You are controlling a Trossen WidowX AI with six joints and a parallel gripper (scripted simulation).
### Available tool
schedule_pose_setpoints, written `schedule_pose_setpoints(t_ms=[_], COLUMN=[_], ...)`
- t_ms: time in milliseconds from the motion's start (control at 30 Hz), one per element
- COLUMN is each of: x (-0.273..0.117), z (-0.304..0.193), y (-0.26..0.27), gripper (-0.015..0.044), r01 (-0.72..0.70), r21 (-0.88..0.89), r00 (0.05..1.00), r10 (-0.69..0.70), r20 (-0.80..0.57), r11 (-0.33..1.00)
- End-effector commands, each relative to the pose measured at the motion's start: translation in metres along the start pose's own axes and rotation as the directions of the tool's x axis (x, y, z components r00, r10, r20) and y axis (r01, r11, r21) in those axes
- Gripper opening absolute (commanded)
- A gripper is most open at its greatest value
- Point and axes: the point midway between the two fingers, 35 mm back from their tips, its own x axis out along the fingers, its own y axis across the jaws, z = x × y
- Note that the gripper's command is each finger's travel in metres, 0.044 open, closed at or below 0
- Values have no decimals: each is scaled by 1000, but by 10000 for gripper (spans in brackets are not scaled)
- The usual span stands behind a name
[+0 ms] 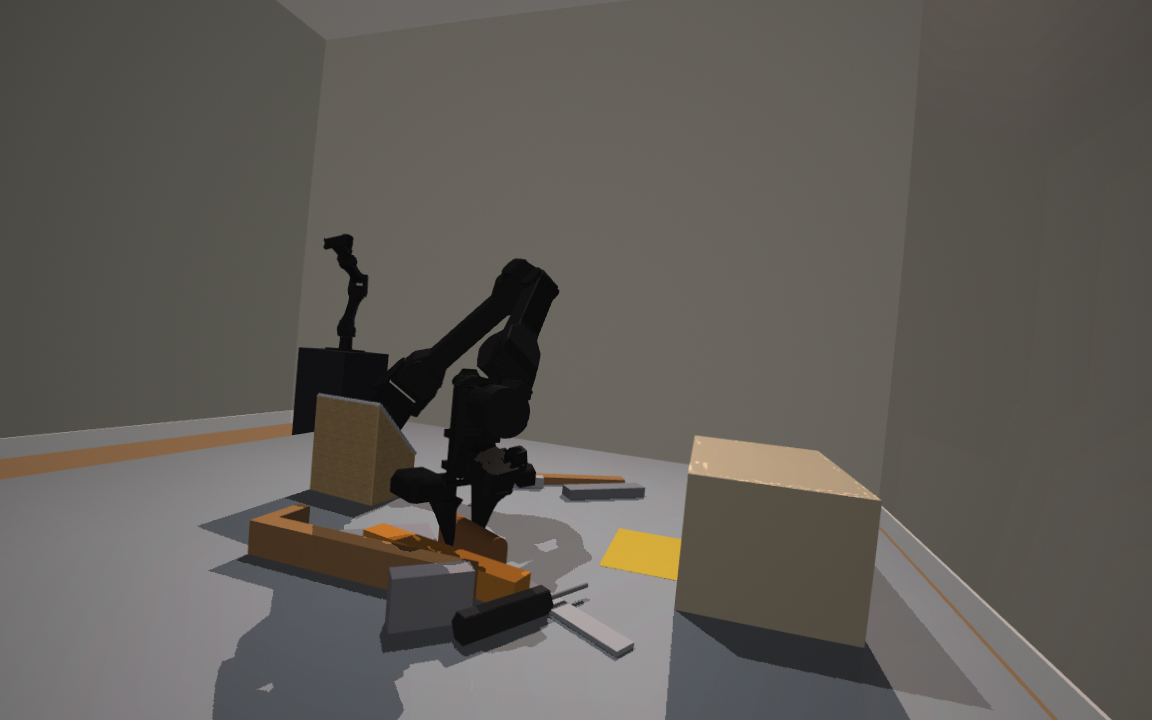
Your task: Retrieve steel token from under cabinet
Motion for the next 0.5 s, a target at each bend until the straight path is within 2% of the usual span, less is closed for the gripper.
schedule_pose_setpoints(t_ms=[0, 200, 300, 467], x=[0, 0, 0, 0], z=[1, 1, 1, 0], y=[0, 0, 0, 0], gripper=[125, 85, 6, 0], r01=[0, 0, 0, 0], r21=[-1, -1, -1, -8], r00=[1000, 1000, 1000, 1000], r10=[0, 0, 0, 0], r20=[0, 0, 0, 0], r11=[1000, 1000, 1000, 1000])
